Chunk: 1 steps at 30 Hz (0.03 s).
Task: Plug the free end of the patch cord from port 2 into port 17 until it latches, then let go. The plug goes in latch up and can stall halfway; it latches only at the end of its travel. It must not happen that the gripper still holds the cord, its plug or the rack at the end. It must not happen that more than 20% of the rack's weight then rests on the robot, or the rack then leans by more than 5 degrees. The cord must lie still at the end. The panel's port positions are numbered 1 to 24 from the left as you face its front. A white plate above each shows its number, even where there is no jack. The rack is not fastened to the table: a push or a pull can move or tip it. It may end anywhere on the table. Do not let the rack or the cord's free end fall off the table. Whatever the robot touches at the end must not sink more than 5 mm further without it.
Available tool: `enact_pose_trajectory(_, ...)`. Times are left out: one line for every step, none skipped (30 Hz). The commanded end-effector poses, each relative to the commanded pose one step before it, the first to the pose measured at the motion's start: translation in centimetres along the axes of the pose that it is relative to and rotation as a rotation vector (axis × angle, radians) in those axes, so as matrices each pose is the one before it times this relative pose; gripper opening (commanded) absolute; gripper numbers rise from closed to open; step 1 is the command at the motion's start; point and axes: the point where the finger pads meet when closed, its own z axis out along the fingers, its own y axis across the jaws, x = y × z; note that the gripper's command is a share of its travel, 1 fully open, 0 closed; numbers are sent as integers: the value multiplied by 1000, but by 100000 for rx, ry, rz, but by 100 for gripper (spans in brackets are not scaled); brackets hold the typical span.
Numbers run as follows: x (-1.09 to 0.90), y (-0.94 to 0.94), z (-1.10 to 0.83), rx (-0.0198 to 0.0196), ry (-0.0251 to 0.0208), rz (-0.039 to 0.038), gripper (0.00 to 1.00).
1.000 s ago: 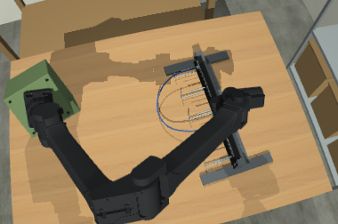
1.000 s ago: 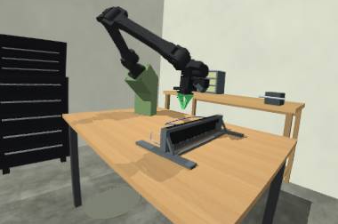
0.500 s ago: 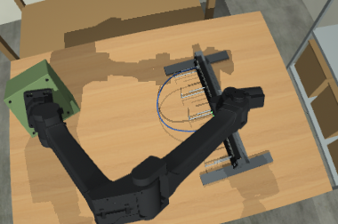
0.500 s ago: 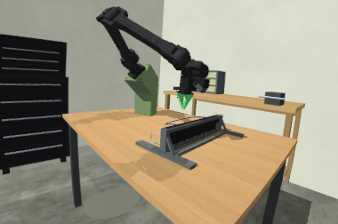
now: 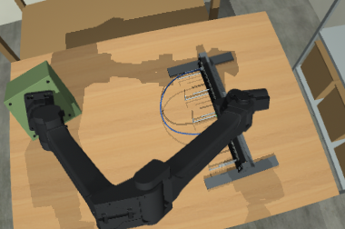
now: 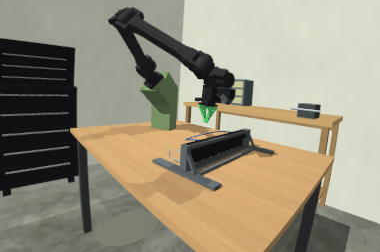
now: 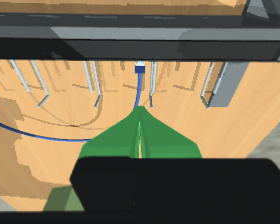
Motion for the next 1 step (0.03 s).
enact_pose_trajectory(-268,-112,870,53,937,2079,0)
